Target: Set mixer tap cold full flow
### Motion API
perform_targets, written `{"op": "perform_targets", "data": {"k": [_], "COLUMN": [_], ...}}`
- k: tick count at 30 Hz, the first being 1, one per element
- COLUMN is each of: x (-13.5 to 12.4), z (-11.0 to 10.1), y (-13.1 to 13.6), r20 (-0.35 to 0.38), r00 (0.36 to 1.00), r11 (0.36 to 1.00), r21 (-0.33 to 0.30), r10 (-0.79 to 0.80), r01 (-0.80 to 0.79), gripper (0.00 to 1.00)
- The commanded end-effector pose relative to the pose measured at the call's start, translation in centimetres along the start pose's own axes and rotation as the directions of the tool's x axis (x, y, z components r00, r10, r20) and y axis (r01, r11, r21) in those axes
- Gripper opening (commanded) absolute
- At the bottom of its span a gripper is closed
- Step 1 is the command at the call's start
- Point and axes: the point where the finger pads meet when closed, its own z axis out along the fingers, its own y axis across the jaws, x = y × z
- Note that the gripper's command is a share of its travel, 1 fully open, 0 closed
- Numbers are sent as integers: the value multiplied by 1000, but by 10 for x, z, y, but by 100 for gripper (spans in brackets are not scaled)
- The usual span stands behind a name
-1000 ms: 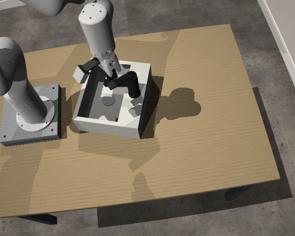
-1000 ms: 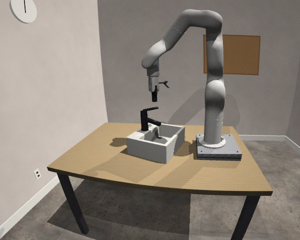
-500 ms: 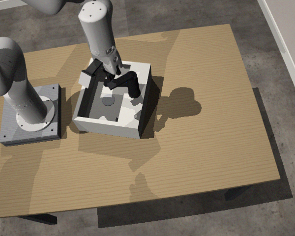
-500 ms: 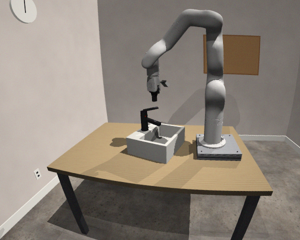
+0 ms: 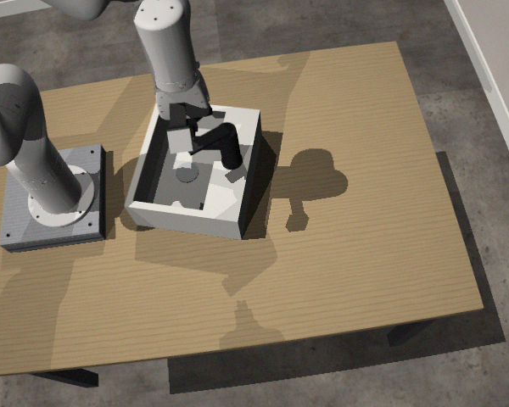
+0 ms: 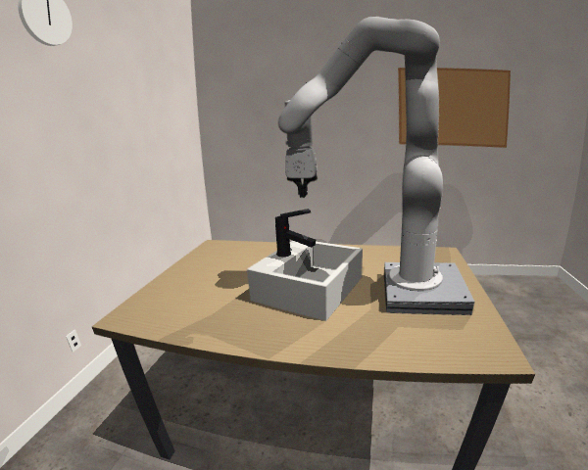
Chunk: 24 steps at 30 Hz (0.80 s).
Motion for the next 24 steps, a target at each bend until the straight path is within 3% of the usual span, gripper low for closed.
{"op": "perform_targets", "data": {"k": [1,7,9,10,15,24], "x": [0,0,0,0,0,0], "z": [-4,-7,-7,-7,-10,-13], "y": [-1,0,0,0,0,0], "r20": [22,2,2,-3,-17,-29], "r00": [961,842,842,758,606,215], "r11": [962,842,842,758,606,216], "r21": [11,13,13,13,7,-9], "r10": [-274,-539,-539,-652,-795,-976], "r01": [274,539,539,652,796,976], "gripper": [0,0,0,0,0,0]}}
